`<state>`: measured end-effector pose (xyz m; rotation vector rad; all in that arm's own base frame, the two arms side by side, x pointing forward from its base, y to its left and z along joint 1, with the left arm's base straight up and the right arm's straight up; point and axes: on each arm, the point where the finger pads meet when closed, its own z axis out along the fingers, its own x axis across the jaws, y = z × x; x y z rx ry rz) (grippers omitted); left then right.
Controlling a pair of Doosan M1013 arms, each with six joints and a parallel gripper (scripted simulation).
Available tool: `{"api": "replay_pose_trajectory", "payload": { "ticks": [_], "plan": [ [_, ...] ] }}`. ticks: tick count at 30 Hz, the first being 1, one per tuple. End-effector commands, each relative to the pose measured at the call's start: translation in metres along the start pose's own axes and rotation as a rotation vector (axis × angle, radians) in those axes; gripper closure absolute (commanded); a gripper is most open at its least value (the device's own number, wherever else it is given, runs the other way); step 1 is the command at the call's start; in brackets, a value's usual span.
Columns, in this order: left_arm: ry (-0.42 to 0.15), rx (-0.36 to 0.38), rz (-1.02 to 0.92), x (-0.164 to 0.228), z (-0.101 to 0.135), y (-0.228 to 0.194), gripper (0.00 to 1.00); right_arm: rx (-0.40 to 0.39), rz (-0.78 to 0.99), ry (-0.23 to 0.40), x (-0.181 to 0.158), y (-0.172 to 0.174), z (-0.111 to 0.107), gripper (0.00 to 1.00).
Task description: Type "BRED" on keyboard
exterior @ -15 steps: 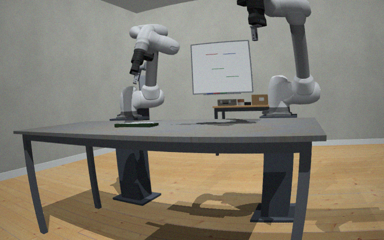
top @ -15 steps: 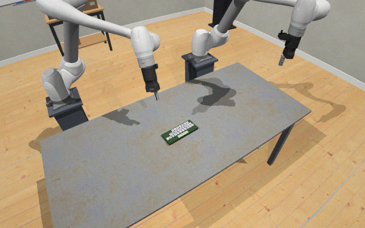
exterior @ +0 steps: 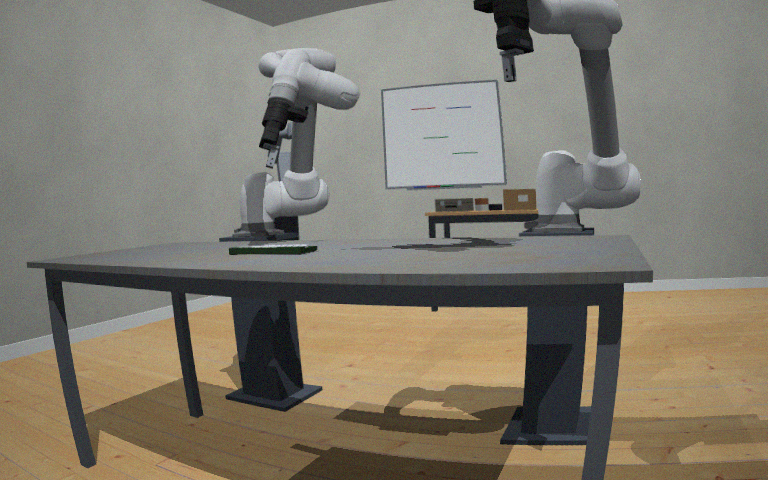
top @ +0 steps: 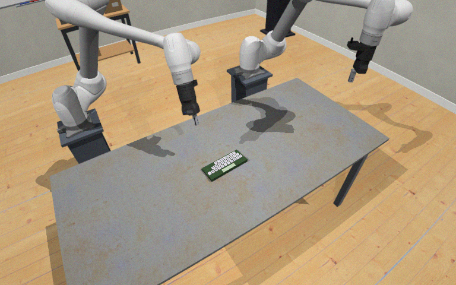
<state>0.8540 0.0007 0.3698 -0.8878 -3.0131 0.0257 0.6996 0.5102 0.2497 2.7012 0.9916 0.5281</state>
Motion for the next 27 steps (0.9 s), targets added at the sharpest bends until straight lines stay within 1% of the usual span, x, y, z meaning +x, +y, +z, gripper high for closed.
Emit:
{"api": "replay_pose_trajectory", "payload": {
  "ticks": [1,2,3,6,8,10,12,15,17,19,20,22,27],
  "plan": [
    [-0.002,-0.002,0.0,0.0,-0.002,0.0,0.83,0.0,0.001,0.002,0.001,0.0,-0.001,0.83],
    [-0.002,-0.002,0.0,0.0,-0.002,0.0,0.83,0.0,0.001,0.002,0.001,0.0,-0.001,0.83],
    [-0.002,-0.002,0.001,-0.001,-0.002,0.0,1.0,0.0,0.001,0.002,0.001,0.001,-0.001,0.0],
    [0.002,0.018,0.038,-0.023,0.005,-0.019,1.0,0.0,0.001,0.001,0.0,0.002,-0.001,0.0],
    [0.01,0.046,0.099,-0.061,0.019,-0.052,1.0,-0.001,0.003,-0.002,-0.002,0.006,0.0,0.0],
    [0.025,0.09,0.194,-0.082,0.029,-0.077,1.0,-0.002,0.004,-0.008,-0.005,0.013,0.002,0.0],
    [0.044,0.134,0.285,-0.102,0.041,-0.106,1.0,-0.004,0.008,-0.017,-0.01,0.024,0.004,0.0],
    [0.056,0.162,0.349,-0.134,0.059,-0.149,1.0,-0.008,0.015,-0.037,-0.021,0.049,0.01,0.0],
    [0.066,0.181,0.393,-0.153,0.072,-0.179,1.0,-0.011,0.021,-0.056,-0.033,0.072,0.014,0.0],
    [0.066,0.181,0.393,-0.153,0.072,-0.179,1.0,-0.011,0.021,-0.056,-0.033,0.072,0.014,0.0],
    [0.078,0.203,0.445,-0.176,0.089,-0.219,1.0,-0.012,0.025,-0.067,-0.04,0.085,0.017,0.0],
    [0.086,0.218,0.479,-0.191,0.099,-0.244,1.0,-0.014,0.035,-0.092,-0.057,0.114,0.023,0.0],
    [0.11,0.258,0.574,-0.228,0.13,-0.326,1.0,-0.013,0.066,-0.173,-0.113,0.195,0.035,0.0]
  ]
}}
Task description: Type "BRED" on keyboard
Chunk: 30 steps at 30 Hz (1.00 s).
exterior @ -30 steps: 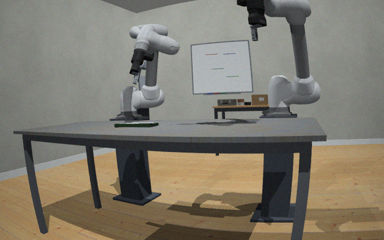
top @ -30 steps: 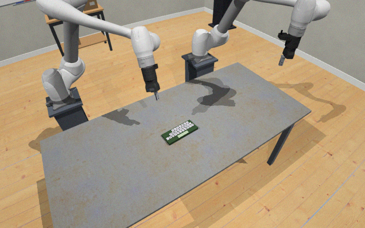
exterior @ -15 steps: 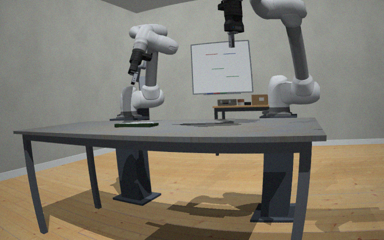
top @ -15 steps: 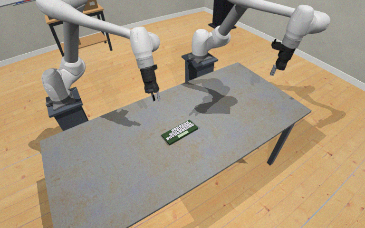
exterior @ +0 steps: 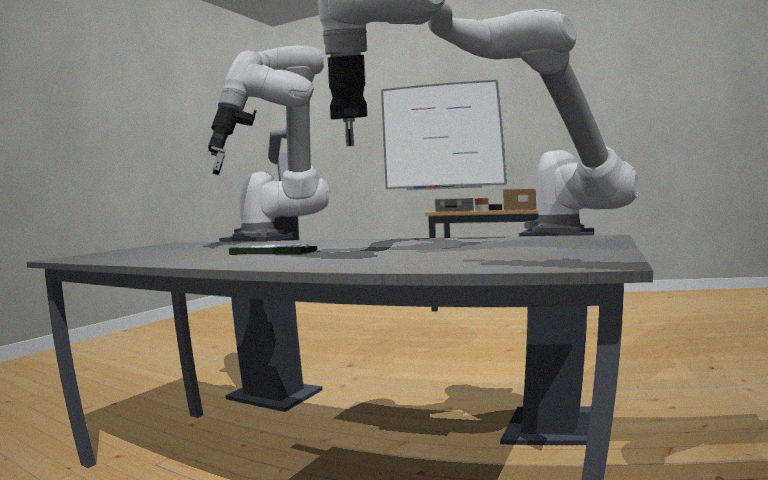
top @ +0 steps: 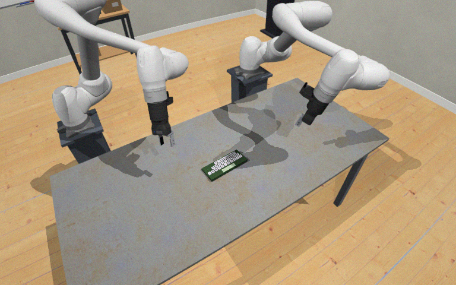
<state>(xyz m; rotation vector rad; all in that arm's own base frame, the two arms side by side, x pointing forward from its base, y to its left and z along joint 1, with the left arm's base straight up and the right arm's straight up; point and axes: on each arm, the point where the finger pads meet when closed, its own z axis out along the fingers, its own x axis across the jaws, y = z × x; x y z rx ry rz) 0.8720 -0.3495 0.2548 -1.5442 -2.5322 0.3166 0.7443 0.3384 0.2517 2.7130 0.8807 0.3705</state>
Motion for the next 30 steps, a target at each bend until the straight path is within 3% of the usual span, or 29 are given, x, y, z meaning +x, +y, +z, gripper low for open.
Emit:
{"api": "replay_pose_trajectory", "payload": {
  "ticks": [1,7,9,10,20,24,26,27,30],
  "plan": [
    [0.015,0.029,0.076,-0.057,0.023,-0.032,1.0,0.007,0.02,-0.067,-0.04,0.056,0.013,0.0],
    [0.051,0.083,0.198,-0.136,0.078,-0.096,1.0,0.033,0.065,-0.171,-0.113,0.141,0.03,0.0],
    [0.051,0.083,0.198,-0.136,0.078,-0.096,1.0,0.033,0.065,-0.171,-0.113,0.141,0.03,0.0],
    [0.066,0.104,0.246,-0.166,0.103,-0.126,1.0,0.041,0.076,-0.192,-0.145,0.173,0.035,0.0],
    [0.115,0.167,0.39,-0.263,0.197,-0.25,1.0,0.12,0.148,-0.312,-0.295,0.277,0.045,0.0],
    [0.115,0.167,0.39,-0.271,0.203,-0.259,1.0,0.162,0.179,-0.35,-0.364,0.308,0.043,0.0],
    [0.115,0.167,0.39,-0.271,0.203,-0.259,1.0,0.162,0.179,-0.35,-0.364,0.308,0.043,0.0],
    [0.117,0.163,0.386,-0.27,0.202,-0.255,1.0,0.182,0.194,-0.365,-0.406,0.324,0.041,0.0],
    [0.116,0.163,0.387,-0.269,0.201,-0.254,1.0,0.224,0.224,-0.389,-0.456,0.336,0.036,0.0]
  ]
}}
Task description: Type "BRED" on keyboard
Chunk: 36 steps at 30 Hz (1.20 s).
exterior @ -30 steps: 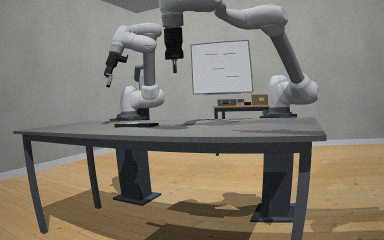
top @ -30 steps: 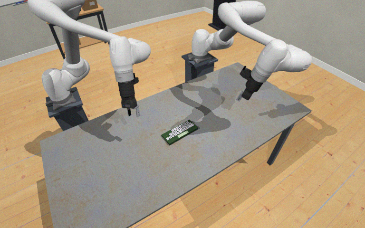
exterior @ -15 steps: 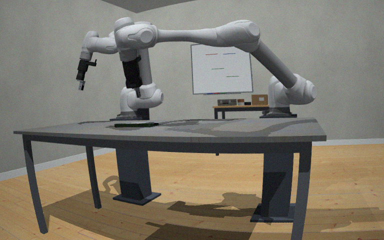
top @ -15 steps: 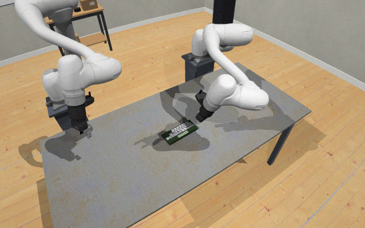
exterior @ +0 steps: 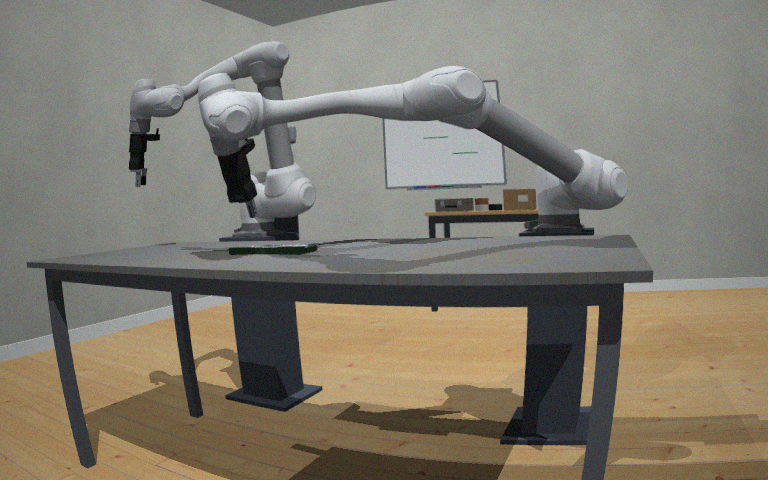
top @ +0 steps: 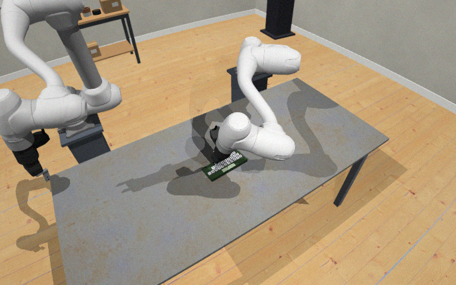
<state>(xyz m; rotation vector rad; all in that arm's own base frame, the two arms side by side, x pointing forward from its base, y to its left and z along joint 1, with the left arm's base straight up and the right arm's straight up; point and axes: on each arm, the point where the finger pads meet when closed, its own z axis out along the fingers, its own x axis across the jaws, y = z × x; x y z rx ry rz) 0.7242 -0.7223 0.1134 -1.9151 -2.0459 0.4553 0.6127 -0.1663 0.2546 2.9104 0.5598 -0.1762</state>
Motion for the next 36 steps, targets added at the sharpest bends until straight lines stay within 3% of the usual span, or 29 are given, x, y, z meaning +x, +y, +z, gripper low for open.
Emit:
{"api": "replay_pose_trajectory", "payload": {
  "ticks": [1,11,13,14,16,27,36],
  "plan": [
    [-0.004,-0.007,-0.002,0.0,-0.008,0.0,1.0,0.055,0.02,-0.033,-0.062,0.029,0.013,0.0],
    [-0.003,-0.008,0.002,0.0,0.008,0.008,1.0,0.213,0.097,-0.068,-0.24,0.071,0.044,0.0],
    [-0.003,-0.008,0.002,0.0,0.008,0.008,1.0,0.213,0.097,-0.068,-0.24,0.071,0.044,0.0],
    [-0.004,-0.008,0.001,0.0,0.01,0.009,1.0,0.239,0.109,-0.068,-0.284,0.073,0.05,0.0],
    [-0.003,-0.008,0.002,0.0,0.017,0.013,1.0,0.285,0.131,-0.062,-0.316,0.069,0.053,0.0],
    [-0.003,-0.008,0.002,-0.001,0.052,0.03,1.0,0.48,0.237,0.035,-0.5,0.005,0.066,0.0],
    [-0.004,-0.008,0.001,-0.001,0.06,0.034,1.0,0.556,0.296,0.128,-0.563,-0.048,0.065,0.0]
  ]
}}
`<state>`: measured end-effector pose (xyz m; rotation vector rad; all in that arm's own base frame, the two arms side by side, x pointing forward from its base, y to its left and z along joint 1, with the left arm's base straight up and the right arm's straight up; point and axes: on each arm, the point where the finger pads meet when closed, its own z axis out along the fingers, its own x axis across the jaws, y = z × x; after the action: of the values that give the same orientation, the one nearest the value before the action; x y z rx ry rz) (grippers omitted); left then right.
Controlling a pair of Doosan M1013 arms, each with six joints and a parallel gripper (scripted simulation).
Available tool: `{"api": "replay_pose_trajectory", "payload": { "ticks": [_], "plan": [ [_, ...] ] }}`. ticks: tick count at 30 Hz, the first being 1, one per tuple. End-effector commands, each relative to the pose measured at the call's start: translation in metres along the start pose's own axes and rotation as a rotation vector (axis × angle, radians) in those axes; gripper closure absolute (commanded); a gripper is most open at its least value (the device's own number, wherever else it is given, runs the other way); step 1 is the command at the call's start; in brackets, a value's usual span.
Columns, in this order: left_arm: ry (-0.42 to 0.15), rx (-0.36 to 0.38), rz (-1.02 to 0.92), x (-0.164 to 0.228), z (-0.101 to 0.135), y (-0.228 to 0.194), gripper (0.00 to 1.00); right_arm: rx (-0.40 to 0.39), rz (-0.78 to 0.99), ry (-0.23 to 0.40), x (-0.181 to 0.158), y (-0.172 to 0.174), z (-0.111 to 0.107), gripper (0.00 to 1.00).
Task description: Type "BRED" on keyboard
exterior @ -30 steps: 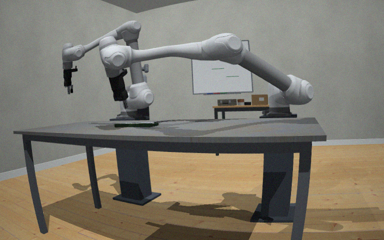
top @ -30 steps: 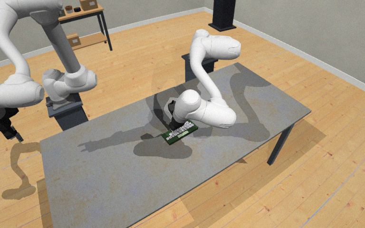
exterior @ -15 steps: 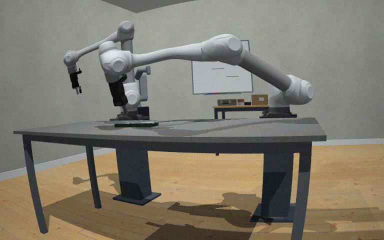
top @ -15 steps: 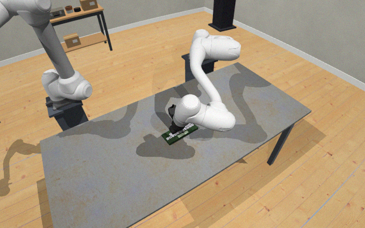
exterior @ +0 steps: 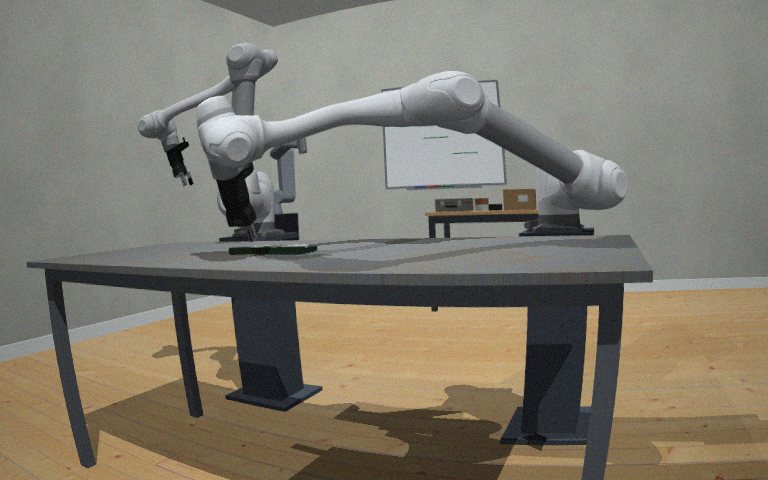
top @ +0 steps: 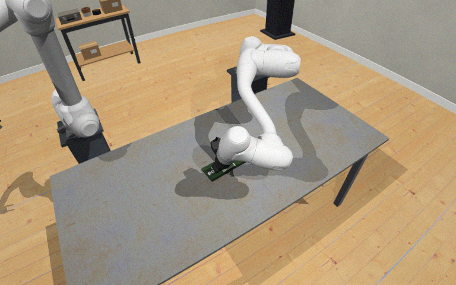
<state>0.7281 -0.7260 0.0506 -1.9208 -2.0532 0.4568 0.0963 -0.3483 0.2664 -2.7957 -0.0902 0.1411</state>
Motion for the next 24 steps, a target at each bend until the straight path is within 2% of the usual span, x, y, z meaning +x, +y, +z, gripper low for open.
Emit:
{"api": "replay_pose_trajectory", "payload": {
  "ticks": [1,9,24],
  "plan": [
    [0.003,-0.002,0.0,0.003,0.005,0.004,1.0,0.046,0.008,0.047,-0.032,-0.018,0.008,0.0],
    [0.003,-0.002,0.0,0.003,0.006,0.004,1.0,0.085,0.027,0.113,-0.066,-0.041,0.018,0.0],
    [0.004,-0.001,0.0,0.003,0.01,0.006,1.0,0.093,0.032,0.131,-0.074,-0.047,0.021,0.0]
  ]
}}
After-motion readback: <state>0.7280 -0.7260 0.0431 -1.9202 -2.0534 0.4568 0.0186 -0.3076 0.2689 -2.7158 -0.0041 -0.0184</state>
